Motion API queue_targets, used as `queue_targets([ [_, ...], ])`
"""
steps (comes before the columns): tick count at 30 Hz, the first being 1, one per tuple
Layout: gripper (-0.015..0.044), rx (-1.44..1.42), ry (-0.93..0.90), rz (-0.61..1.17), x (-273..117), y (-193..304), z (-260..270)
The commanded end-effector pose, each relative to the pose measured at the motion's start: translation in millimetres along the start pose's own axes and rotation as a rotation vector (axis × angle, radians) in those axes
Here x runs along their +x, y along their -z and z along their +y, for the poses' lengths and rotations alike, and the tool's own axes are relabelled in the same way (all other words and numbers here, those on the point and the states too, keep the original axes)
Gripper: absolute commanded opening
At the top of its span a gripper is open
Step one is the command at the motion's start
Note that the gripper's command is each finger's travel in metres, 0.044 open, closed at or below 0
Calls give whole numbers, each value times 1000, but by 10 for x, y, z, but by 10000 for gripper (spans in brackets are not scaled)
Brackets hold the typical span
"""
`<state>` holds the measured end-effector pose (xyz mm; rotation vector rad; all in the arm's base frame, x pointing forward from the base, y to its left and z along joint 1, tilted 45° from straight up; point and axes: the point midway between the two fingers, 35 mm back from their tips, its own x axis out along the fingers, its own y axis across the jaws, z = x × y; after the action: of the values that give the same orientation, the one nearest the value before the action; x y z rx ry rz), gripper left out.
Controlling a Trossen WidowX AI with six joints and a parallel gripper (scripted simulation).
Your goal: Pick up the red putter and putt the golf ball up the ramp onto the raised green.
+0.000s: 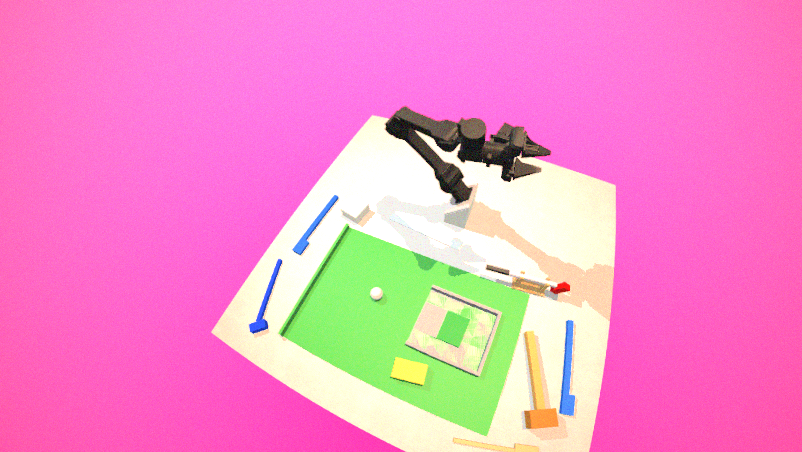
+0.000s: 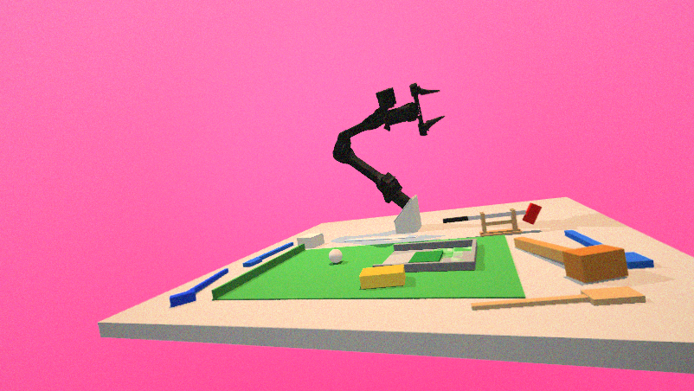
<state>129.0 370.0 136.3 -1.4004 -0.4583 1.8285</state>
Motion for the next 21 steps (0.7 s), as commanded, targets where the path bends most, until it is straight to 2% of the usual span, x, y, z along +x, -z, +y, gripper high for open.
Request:
queue_targets([
  [1,440,240,-142,176,201,555,338],
  [10,440,722,-458,641,290,1612,1398],
  [18,440,1017,-738,1123,-28,2205,2490],
  [21,440,1046,-785,1207,-202,2208,2683],
])
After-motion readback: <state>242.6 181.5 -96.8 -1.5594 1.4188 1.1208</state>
